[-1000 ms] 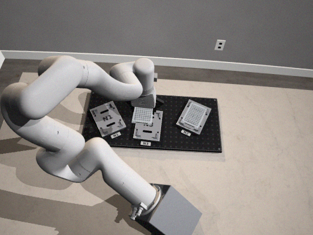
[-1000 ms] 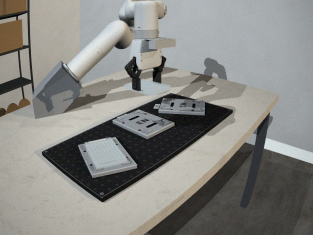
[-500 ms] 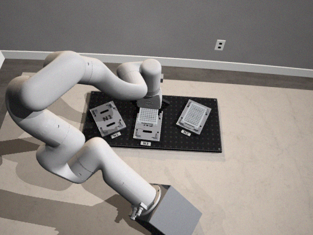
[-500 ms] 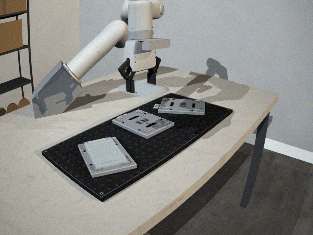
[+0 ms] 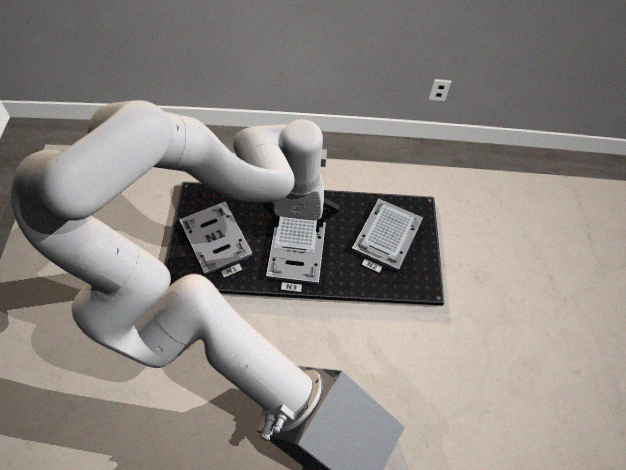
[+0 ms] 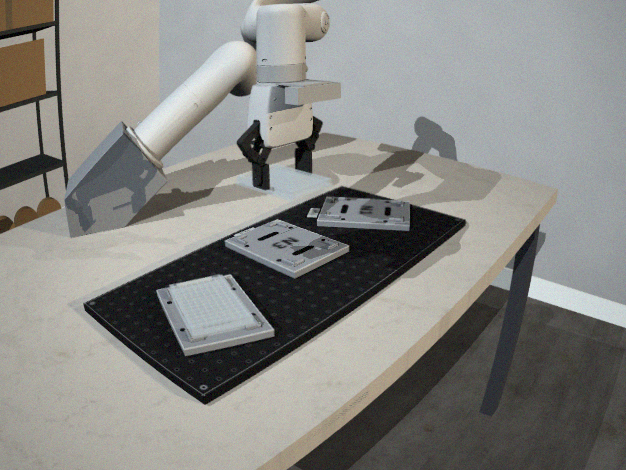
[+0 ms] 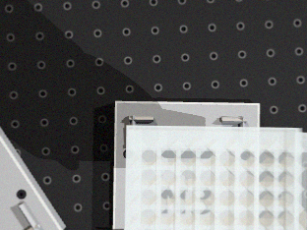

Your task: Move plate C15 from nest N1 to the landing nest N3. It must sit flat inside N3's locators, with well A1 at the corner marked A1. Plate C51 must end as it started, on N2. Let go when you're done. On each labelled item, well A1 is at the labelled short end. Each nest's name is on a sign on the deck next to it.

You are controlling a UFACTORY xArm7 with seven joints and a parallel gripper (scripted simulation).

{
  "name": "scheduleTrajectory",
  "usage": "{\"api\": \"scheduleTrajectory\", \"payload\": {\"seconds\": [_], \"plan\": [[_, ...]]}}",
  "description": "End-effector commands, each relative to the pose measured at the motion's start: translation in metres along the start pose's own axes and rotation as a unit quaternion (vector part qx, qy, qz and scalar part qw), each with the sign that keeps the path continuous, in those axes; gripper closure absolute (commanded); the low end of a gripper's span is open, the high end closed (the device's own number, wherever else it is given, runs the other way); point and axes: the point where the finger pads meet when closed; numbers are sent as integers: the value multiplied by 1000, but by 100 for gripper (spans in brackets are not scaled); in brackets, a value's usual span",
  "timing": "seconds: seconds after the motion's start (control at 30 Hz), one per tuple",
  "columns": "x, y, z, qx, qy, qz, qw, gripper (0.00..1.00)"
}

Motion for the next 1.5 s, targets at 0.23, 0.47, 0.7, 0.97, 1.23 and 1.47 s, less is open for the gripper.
{"api": "scheduleTrajectory", "payload": {"seconds": [0.23,0.47,0.7,0.97,1.23,1.47], "plan": [[0,15,1,2,0,0,1000,100],[0,24,1,2,0,0,1000,100],[0,35,1,2,0,0,1000,100],[0,45,1,2,0,0,1000,100],[0,59,1,2,0,0,1000,100],[0,70,1,2,0,0,1000,100]]}}
Point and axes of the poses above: the point where the finger pads meet when closed, its own y axis out along the fingers, its own x axis across the jaws, z = x × y, and after that the axes turned 8 degrees about y, right-handed
